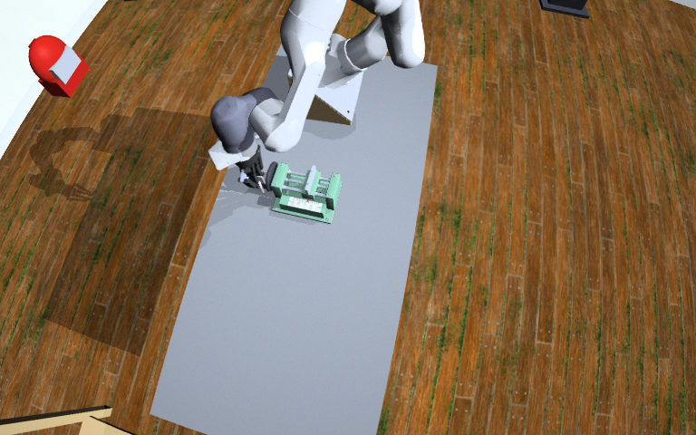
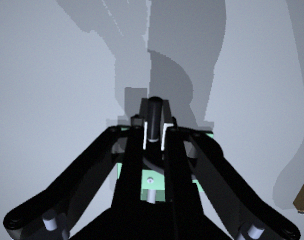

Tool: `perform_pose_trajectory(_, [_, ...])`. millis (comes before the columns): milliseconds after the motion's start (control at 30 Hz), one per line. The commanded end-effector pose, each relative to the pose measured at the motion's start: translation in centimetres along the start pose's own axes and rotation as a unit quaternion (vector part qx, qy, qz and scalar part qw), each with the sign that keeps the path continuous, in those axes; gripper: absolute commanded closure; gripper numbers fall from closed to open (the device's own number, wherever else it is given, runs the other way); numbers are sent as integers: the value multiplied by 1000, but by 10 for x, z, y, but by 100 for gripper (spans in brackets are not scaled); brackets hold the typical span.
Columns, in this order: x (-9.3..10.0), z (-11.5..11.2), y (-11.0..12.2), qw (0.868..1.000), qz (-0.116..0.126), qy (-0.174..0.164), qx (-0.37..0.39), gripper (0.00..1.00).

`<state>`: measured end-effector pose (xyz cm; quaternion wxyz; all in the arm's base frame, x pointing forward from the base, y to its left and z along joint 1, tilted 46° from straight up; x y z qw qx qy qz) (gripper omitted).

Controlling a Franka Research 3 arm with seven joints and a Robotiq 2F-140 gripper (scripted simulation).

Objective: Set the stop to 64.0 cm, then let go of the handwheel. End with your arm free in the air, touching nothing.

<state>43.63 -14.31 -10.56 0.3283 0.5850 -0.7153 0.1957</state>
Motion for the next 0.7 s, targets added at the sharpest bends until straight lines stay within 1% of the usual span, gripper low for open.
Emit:
perform_pose_trajectory(0, [-3,1,1,1000,0,1,1,96])
perform_pose_trajectory(667, [-6,1,3,1000,0,1,1,96])
Point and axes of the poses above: the point where the finger pads meet when closed, its own x axis back along the fingers, its own y axis across the jaws, z = x × y, the point moved 4 cm from there along x, back along the fingers, and after that the axes turned 6 degrees about -x, right-handed, at the moved point
